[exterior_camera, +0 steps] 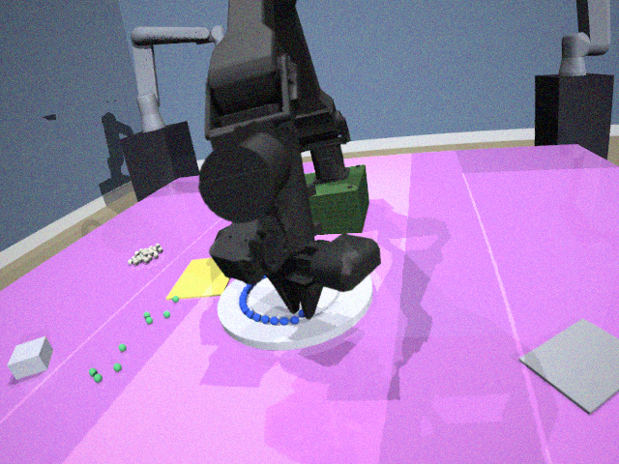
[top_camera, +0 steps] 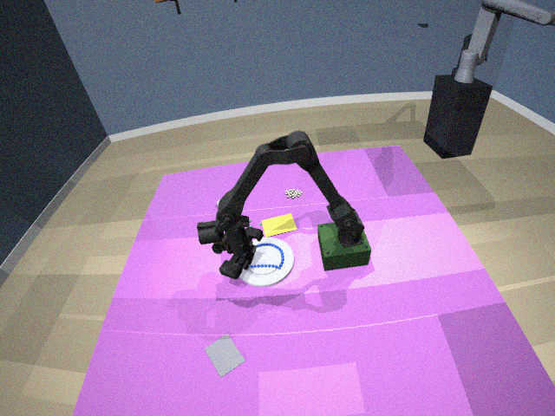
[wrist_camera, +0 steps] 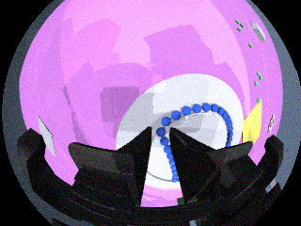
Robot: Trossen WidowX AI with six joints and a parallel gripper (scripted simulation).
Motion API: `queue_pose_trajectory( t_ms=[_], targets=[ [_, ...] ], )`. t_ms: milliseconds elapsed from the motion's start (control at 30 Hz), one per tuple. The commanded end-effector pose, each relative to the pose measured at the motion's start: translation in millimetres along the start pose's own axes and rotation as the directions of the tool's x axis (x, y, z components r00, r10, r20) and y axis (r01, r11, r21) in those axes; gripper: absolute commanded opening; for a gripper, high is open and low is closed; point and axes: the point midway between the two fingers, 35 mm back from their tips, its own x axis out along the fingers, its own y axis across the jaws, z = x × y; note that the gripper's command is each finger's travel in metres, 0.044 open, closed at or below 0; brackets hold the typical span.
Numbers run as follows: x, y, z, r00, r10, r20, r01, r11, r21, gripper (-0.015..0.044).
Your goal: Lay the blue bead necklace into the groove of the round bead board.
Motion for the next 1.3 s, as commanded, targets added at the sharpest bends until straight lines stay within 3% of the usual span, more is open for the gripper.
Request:
queue_pose_trajectory(
  t_ms=[0,1267],
  targets=[
    [-0.4,0.1,0.3,1.0,0.001,0.001,-0.001,1.0,0.0,0.0],
    [-6.3,-0.5,-0.7,1.0,-0.002,-0.003,0.002,1.0,0.002,0.0]
  ],
)
